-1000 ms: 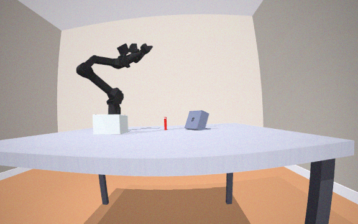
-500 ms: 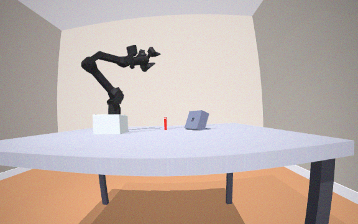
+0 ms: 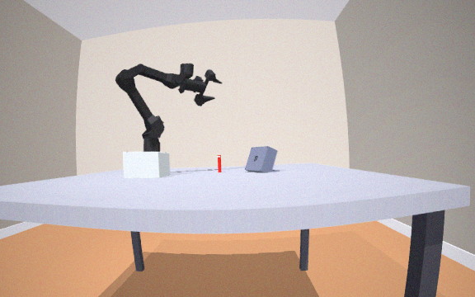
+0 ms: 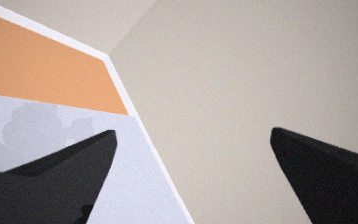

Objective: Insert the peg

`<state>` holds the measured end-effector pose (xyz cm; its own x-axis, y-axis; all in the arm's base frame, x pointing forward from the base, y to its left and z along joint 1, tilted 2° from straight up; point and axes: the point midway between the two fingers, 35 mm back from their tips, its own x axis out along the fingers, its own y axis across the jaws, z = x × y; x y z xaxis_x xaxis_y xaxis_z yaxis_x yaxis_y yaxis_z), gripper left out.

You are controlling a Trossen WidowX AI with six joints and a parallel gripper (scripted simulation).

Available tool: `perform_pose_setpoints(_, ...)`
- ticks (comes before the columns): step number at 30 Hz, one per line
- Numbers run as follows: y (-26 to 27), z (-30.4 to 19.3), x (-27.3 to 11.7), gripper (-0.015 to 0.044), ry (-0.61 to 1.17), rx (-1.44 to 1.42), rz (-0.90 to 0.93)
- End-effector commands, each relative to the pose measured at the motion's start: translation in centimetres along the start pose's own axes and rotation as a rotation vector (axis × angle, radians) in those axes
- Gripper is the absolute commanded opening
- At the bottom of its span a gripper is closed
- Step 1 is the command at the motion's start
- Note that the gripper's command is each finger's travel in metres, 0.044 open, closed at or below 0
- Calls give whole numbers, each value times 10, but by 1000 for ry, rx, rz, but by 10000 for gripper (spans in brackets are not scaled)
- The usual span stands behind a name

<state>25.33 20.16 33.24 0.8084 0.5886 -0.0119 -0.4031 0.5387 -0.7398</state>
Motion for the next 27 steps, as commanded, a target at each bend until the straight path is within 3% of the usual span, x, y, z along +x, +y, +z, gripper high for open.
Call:
perform_pose_setpoints(1, 10, -15, 12, 440, 65, -94, 64)
perform_pose_setpoints(27, 70, -114, 46, 440, 342, -585, 538)
